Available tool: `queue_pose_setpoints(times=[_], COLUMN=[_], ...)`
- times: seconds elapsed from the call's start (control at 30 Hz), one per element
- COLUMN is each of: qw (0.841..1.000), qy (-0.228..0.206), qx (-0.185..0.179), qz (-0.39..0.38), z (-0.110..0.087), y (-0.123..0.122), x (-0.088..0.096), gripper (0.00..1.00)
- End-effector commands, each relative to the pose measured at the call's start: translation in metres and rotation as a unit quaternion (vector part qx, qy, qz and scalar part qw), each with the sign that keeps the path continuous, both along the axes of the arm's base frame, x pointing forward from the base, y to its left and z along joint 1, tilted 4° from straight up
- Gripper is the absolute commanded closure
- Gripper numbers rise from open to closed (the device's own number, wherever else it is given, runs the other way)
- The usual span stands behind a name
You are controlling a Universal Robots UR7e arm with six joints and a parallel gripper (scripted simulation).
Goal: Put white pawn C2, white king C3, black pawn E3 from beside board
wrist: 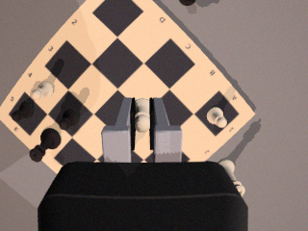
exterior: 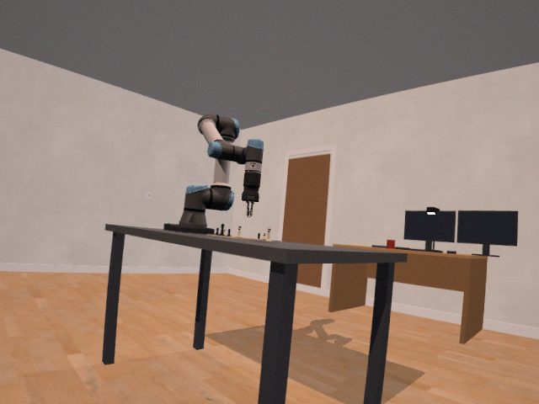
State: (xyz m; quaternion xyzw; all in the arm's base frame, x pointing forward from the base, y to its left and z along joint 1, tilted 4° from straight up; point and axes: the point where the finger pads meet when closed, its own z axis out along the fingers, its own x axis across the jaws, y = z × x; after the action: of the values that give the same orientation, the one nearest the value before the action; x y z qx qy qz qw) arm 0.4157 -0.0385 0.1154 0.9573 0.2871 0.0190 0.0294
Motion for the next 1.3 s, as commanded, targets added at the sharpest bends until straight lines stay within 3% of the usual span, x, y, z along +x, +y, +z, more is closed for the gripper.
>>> queue_pose_setpoints(times=[0.0,0.4,0.63,1.27], qw=[1.0,1.0,1.0,1.0], qy=[-0.001,-0.001,-0.001,-0.001], qx=[0.0,0.0,0.0,0.0], qz=[0.0,0.0,0.0,0.0], z=[-0.01,-0.066,-0.082,-0.088], y=[-0.001,-0.004,-0.004,-0.005], x=[0.001,0.005,0.006,0.006], gripper=[1.0,1.0,1.0,1.0])
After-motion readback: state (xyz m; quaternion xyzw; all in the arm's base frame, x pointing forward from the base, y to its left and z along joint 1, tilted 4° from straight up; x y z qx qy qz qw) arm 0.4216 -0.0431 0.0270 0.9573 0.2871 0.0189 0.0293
